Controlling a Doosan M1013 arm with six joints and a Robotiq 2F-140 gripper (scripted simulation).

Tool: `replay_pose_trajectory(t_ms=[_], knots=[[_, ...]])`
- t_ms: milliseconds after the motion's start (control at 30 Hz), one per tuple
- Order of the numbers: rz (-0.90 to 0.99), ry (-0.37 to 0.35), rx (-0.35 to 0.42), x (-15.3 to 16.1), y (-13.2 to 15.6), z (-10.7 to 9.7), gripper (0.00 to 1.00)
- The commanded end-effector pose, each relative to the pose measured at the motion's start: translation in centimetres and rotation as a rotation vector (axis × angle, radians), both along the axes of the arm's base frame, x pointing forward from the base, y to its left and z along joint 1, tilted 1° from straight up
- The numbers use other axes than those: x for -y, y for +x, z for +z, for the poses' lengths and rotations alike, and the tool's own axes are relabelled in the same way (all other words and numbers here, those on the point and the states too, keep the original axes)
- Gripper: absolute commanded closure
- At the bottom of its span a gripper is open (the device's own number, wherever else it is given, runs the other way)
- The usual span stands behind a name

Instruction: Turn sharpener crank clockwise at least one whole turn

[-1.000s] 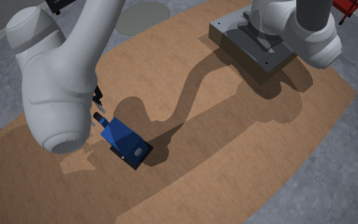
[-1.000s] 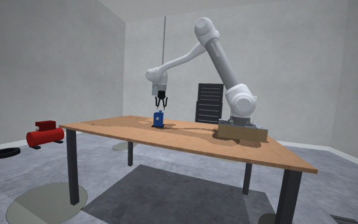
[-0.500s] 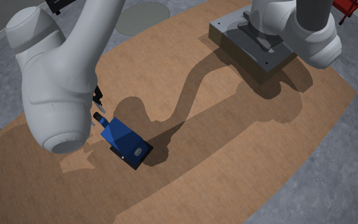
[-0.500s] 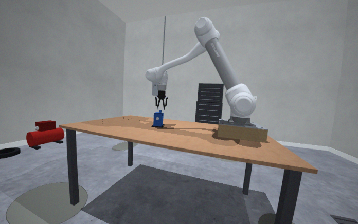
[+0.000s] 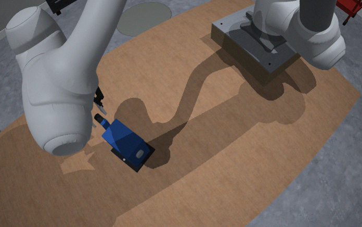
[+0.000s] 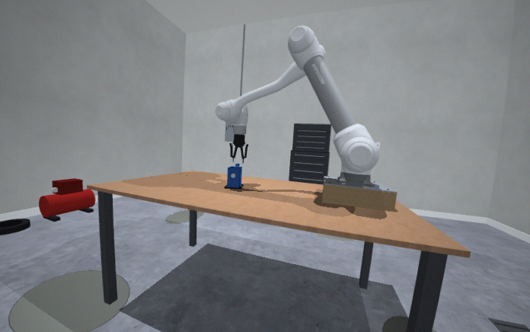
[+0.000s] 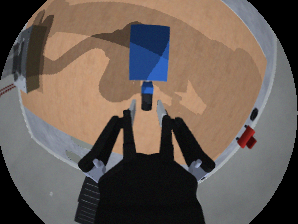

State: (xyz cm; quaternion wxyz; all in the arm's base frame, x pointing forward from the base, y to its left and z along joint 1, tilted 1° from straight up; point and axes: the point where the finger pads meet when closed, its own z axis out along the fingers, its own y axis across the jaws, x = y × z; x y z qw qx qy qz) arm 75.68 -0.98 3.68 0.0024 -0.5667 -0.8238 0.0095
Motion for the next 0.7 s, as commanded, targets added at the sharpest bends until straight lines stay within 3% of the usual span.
replay_pose_trajectory(t_ms=[0, 367, 667], knots=[[0.0, 0.0, 0.0, 0.0, 0.0, 0.0, 0.68], [0.0, 0.0, 0.0, 0.0, 0.0, 0.3, 0.68], [0.0, 0.0, 0.0, 0.0, 0.0, 1.9, 0.68]])
